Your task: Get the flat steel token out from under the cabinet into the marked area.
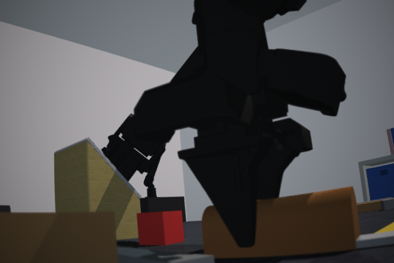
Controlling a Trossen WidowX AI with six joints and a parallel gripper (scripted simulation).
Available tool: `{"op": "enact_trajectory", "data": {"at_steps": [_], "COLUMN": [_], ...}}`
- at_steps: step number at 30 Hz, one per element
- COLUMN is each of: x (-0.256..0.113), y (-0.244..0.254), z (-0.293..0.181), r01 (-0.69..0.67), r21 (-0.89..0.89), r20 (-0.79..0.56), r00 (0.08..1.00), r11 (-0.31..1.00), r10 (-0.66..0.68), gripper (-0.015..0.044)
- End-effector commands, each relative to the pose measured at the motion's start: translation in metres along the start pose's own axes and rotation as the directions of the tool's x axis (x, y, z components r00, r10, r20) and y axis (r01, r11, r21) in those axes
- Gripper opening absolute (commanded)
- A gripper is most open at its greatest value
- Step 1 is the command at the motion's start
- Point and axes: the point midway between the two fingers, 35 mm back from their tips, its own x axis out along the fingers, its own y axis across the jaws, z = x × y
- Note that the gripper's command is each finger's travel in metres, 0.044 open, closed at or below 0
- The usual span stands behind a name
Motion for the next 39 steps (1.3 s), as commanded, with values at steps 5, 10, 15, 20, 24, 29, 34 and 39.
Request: {"op": "enact_trajectory", "data": {"at_steps": [5,10,15,20,24,29,34,39], "x": [0.0,0.0,0.0,0.0,0.0,-0.001,-0.001,-0.001], "y": [-0.001,-0.001,-0.001,-0.001,-0.001,-0.001,-0.001,-0.001], "z": [0.01,0.016,0.021,0.026,0.029,0.034,0.039,0.044], "r01": [0.003,0.003,0.003,0.003,0.002,0.002,0.002,0.002], "r21": [0.0,-0.001,-0.001,-0.001,-0.001,-0.001,-0.002,-0.002], "r20": [0.0,0.0,0.0,0.001,0.001,0.001,0.001,0.002], "r00": [1.0,1.0,1.0,1.0,1.0,1.0,1.0,1.0], "r11": [1.0,1.0,1.0,1.0,1.0,1.0,1.0,1.0], "r10": [-0.003,-0.003,-0.003,-0.003,-0.002,-0.002,-0.002,-0.002], "gripper": [0.0,0.0,0.0,0.0,0.0,0.0,0.0,0.0]}}
